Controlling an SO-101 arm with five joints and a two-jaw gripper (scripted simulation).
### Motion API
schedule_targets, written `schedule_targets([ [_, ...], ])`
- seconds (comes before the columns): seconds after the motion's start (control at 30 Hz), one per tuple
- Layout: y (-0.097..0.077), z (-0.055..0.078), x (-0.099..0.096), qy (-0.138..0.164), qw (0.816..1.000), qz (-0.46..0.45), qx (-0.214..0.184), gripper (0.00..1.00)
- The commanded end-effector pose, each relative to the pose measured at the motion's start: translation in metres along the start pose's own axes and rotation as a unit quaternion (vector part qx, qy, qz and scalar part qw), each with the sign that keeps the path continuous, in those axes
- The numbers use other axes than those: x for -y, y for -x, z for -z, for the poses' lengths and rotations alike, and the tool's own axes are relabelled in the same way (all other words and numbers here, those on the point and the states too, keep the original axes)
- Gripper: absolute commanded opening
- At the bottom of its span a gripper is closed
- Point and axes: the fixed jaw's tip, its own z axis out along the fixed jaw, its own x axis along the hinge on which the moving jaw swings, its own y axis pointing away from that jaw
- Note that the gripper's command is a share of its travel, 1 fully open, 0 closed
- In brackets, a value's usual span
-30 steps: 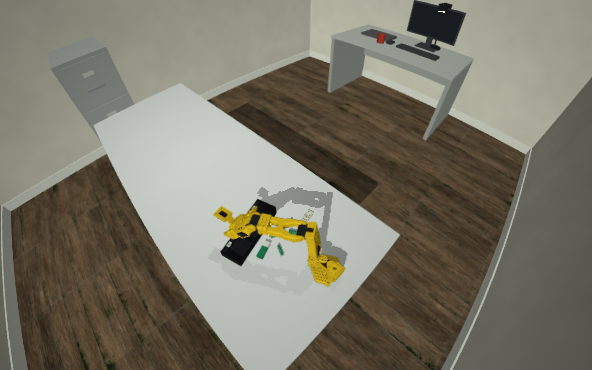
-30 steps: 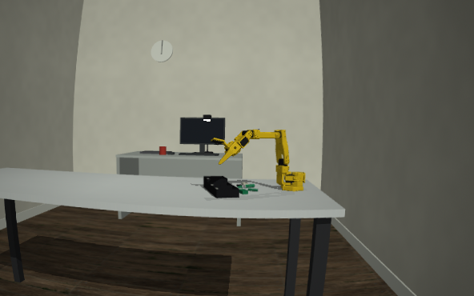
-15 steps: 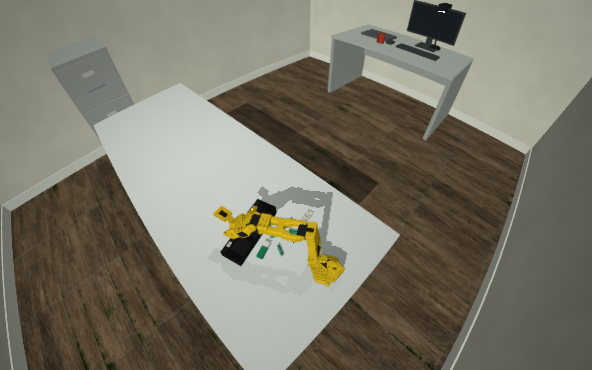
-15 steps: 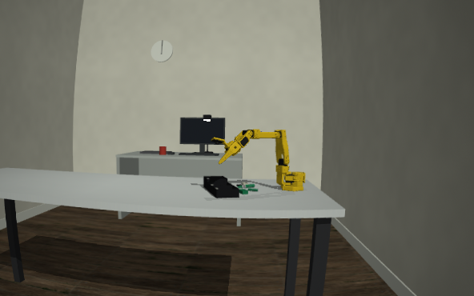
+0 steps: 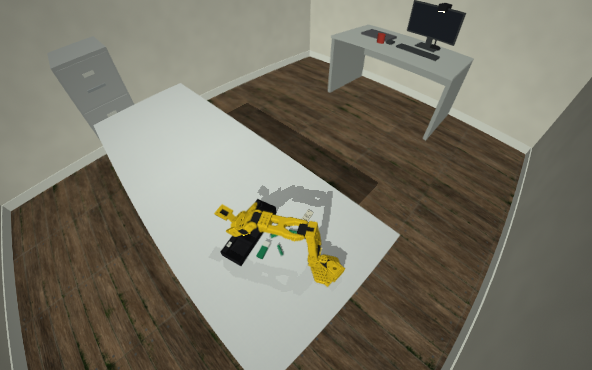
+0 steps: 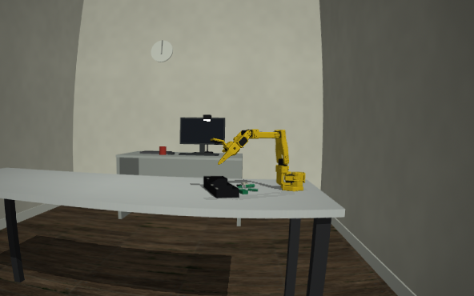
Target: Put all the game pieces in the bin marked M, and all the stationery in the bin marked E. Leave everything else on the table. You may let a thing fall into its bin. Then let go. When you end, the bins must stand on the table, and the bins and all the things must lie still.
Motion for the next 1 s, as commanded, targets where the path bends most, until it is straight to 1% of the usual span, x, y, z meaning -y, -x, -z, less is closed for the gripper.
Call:
schedule_targets([
  [0.0, 0.012, 0.014, 0.006, -0.005, 0.999, 0.017, 0.027, 0.95],
  [0.03, 0.012, 0.014, 0.006, -0.005, 0.999, 0.017, 0.027, 0.95],
  [0.2, 0.009, 0.013, 0.022, -0.024, 0.998, 0.053, 0.013, 0.93],
  [0.37, 0.003, 0.014, 0.040, -0.045, 0.994, 0.097, -0.007, 0.89],
  [0.53, -0.004, 0.016, 0.061, -0.066, 0.986, 0.147, -0.035, 0.85],
  [0.6, -0.004, 0.016, 0.061, -0.066, 0.986, 0.147, -0.035, 0.85],
  [0.77, -0.014, 0.020, 0.085, -0.082, 0.973, 0.202, -0.069, 0.80],
  [0.97, -0.028, 0.027, 0.113, -0.093, 0.951, 0.271, -0.118, 0.74],
])
